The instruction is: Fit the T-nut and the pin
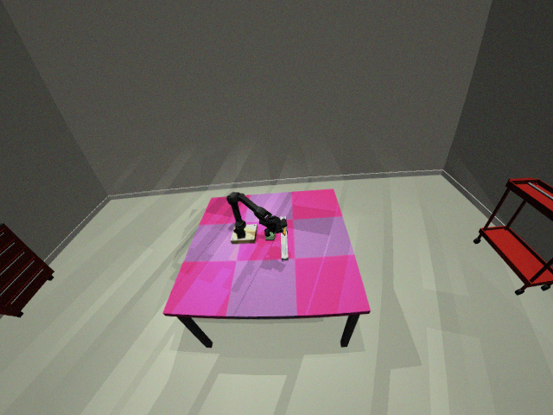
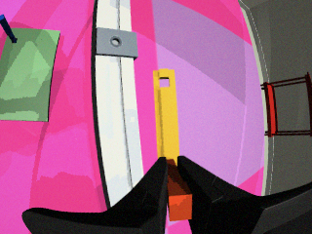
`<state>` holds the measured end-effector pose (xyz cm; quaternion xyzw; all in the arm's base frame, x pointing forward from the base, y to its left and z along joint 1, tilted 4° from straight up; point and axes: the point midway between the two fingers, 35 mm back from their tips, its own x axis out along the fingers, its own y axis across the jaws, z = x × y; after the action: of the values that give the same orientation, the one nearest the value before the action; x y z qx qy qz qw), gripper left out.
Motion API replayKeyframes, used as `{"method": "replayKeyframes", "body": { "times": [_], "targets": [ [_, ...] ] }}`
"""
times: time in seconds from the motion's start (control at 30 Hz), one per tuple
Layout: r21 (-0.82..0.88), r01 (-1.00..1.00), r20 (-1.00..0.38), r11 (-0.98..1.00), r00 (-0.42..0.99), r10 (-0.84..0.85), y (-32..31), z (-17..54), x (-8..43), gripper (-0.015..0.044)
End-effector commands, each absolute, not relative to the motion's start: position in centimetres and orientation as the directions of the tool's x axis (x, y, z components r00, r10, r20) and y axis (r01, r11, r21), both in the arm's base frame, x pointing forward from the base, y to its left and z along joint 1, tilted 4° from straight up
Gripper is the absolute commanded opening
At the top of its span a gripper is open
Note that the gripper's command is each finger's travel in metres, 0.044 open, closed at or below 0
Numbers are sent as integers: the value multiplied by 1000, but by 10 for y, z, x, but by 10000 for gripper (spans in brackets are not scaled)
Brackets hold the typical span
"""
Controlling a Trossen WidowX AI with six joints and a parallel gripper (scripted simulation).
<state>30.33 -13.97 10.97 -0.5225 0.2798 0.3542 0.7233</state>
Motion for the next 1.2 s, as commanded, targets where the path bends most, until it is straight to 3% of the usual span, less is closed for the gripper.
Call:
{"method": "replayKeyframes", "body": {
  "times": [0.0,1.17],
  "targets": [
    [-575,-795,-764,194,607,220,-138,111,302,-150],
    [-663,-730,-702,169,684,198,-134,109,292,-150]
  ]
}}
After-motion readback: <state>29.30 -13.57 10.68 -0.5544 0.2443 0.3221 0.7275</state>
